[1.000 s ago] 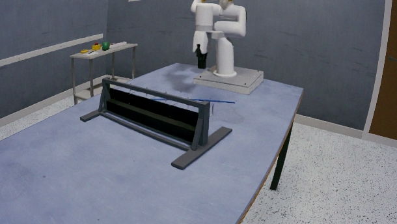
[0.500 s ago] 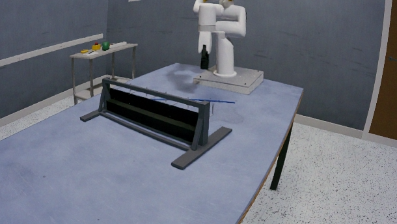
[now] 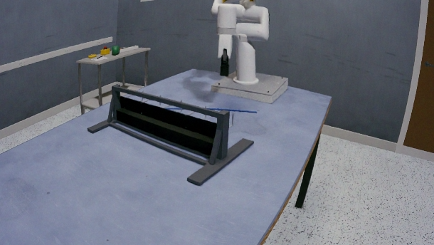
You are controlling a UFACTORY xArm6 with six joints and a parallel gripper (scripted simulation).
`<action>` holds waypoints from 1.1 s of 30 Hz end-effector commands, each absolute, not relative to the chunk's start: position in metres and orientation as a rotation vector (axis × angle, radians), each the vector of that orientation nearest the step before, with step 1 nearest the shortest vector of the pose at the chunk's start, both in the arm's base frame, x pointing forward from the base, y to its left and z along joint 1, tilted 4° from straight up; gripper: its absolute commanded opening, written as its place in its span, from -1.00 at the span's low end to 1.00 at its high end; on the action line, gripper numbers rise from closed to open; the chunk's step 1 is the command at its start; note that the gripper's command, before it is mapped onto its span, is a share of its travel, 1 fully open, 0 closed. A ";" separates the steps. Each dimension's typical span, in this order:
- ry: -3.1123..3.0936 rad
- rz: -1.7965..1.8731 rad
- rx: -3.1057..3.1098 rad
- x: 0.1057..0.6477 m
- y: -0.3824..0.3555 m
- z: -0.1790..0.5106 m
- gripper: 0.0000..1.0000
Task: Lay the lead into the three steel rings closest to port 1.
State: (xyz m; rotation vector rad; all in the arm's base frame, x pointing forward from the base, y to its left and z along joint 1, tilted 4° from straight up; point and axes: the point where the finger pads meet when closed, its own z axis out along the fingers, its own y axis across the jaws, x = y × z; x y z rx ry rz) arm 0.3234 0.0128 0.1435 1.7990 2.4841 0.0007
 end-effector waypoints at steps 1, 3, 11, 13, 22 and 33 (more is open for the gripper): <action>2.483 0.005 1.797 0.325 0.013 0.145 -0.33; 2.483 0.005 1.797 0.325 0.013 0.145 -0.33; 2.483 0.005 1.797 0.325 0.013 0.145 -0.33; 2.483 0.005 1.797 0.325 0.013 0.145 -0.33; 2.483 0.005 1.797 0.325 0.013 0.144 -0.33; 2.483 0.005 1.796 0.325 0.012 0.132 -0.33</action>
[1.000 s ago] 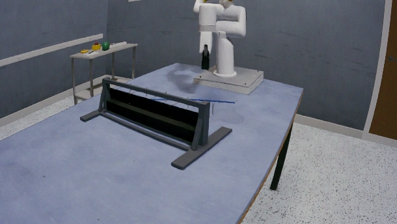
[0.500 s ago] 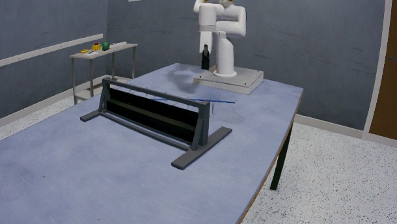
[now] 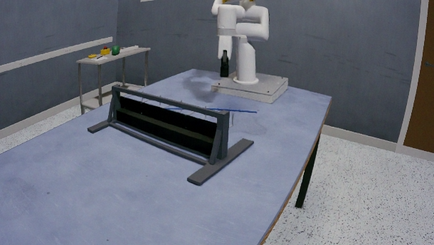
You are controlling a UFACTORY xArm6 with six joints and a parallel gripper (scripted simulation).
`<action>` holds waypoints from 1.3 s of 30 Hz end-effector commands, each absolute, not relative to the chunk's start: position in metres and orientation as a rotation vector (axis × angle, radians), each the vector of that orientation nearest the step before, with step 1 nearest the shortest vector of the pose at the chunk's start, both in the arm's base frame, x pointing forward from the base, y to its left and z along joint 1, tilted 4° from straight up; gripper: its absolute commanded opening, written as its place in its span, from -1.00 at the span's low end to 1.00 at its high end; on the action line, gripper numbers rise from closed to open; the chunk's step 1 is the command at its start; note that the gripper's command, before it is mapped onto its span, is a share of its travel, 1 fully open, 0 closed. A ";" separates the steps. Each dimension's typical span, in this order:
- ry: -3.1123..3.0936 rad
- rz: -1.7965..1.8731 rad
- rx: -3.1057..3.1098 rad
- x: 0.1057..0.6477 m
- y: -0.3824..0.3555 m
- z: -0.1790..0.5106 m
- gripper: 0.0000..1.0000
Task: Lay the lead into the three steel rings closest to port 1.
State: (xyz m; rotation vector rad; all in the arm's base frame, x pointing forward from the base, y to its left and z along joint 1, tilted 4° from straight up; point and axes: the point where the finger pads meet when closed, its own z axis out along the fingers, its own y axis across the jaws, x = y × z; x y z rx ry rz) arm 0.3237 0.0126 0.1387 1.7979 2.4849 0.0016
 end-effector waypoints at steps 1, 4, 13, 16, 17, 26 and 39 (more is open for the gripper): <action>2.483 0.005 1.796 0.325 0.012 0.130 -0.33; 2.483 0.005 1.796 0.326 0.012 0.121 -0.33; 2.483 0.005 1.796 0.328 0.011 0.095 -0.33; 2.483 0.005 1.796 0.328 0.010 0.082 -0.33; 2.483 0.005 1.796 0.329 0.010 0.078 -0.33; 2.483 0.005 1.796 0.331 0.008 0.049 -0.33; 2.483 0.005 1.796 0.333 0.007 0.013 -0.33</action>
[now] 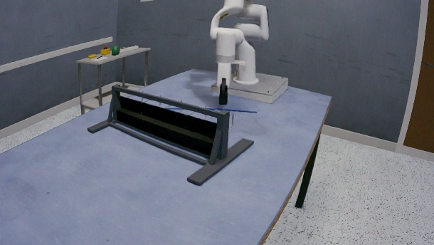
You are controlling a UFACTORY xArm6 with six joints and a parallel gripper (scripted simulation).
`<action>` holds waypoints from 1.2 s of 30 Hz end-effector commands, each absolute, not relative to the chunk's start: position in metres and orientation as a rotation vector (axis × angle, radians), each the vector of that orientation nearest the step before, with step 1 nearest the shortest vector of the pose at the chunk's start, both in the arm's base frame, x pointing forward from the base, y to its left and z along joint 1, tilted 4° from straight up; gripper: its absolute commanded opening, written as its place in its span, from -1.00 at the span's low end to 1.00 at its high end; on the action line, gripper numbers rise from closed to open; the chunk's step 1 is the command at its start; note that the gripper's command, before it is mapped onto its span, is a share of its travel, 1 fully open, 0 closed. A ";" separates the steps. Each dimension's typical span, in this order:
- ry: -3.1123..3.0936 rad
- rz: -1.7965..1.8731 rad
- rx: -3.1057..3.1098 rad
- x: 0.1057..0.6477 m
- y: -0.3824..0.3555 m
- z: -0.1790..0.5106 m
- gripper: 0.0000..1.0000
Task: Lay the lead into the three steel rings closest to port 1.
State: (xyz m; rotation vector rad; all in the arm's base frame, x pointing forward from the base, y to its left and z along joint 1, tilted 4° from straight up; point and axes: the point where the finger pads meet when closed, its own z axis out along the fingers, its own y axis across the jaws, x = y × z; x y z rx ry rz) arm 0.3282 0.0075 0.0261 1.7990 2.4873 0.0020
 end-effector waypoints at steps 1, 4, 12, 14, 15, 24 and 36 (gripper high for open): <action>2.483 0.005 1.796 0.333 0.007 0.012 -0.33; 2.483 0.005 1.796 0.333 0.007 0.010 -0.33; 2.483 0.005 1.796 0.333 0.007 0.007 -0.33; 2.483 0.005 1.796 0.333 0.007 0.007 -0.33; 2.483 0.005 1.796 0.333 0.007 0.007 -0.33; 2.483 0.005 1.796 0.333 0.007 0.007 -0.33; 2.483 0.005 1.796 0.335 0.007 0.007 -0.33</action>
